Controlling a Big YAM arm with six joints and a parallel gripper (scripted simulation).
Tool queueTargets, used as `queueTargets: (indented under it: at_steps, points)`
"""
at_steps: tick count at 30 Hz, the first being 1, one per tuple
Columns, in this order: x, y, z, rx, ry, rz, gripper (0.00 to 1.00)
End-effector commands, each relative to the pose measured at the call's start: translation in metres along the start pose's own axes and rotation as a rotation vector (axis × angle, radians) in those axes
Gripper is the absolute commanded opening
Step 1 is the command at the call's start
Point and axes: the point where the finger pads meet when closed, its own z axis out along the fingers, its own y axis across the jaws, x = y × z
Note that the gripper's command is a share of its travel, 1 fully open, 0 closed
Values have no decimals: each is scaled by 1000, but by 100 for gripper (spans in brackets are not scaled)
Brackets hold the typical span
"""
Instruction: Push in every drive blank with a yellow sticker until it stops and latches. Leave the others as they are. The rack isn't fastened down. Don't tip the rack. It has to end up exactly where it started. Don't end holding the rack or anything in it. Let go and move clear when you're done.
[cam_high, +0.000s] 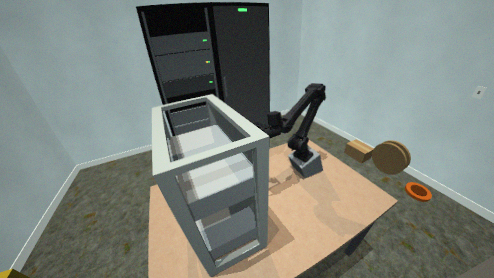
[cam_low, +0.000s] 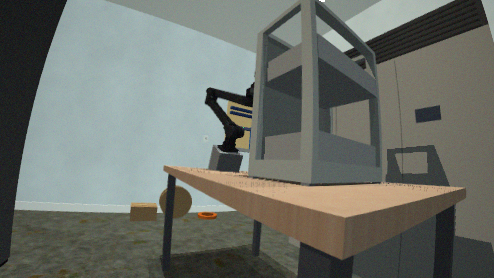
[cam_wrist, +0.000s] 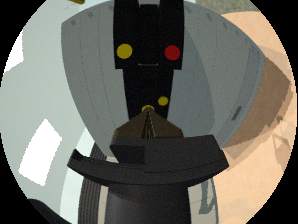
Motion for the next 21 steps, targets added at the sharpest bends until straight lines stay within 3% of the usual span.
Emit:
queueTargets:
  at_steps: [1, 7, 21]
  points:
    - [-5, 13, 4, -18, -12, 15, 0]
    - [-7, 22, 3, -35, -13, 18, 0]
    - [-7, 18, 5, -26, -13, 17, 0]
